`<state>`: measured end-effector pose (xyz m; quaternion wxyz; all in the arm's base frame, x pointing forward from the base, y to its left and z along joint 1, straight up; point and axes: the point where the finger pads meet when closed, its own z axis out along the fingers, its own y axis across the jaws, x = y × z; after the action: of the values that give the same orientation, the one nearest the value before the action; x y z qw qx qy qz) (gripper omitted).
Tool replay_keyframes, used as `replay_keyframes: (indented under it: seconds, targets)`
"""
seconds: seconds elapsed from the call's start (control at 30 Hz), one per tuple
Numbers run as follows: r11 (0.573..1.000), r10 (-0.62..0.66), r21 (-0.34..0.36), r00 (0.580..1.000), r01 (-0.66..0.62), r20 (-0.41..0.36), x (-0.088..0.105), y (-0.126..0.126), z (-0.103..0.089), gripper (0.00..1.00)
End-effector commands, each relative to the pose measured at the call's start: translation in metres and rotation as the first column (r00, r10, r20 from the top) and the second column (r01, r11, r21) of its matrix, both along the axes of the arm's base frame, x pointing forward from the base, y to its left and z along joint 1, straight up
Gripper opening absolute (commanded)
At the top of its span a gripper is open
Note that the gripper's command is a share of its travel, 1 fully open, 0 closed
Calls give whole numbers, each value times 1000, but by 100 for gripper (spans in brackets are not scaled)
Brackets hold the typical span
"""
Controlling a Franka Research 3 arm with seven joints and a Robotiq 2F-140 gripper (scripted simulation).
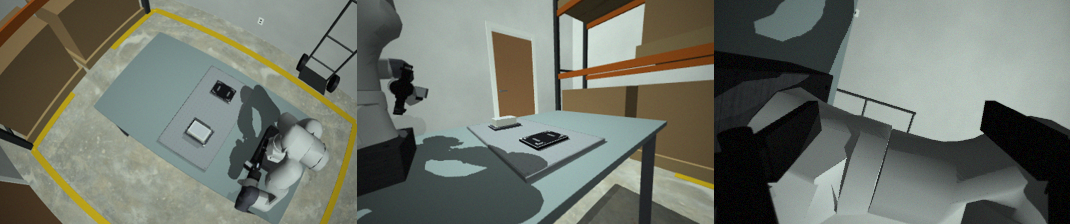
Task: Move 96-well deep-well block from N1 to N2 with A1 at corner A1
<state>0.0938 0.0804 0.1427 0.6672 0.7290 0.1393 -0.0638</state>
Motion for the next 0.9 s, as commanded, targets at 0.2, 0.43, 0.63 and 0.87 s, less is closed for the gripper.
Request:
replay_keyframes:
  seconds: [0.2, 0.43, 0.63, 0.87]
  targets:
    - [1000, 0, 0, 1000, 0, 0, 0, 0, 0, 100]
    - [1000, 0, 0, 1000, 0, 0, 0, 0, 0, 100]
    - [1000, -13, 14, 1000, 13, -7, 2, 1, -3, 100]
    - [990, -92, 104, 994, 98, -58, 14, 10, -21, 100]
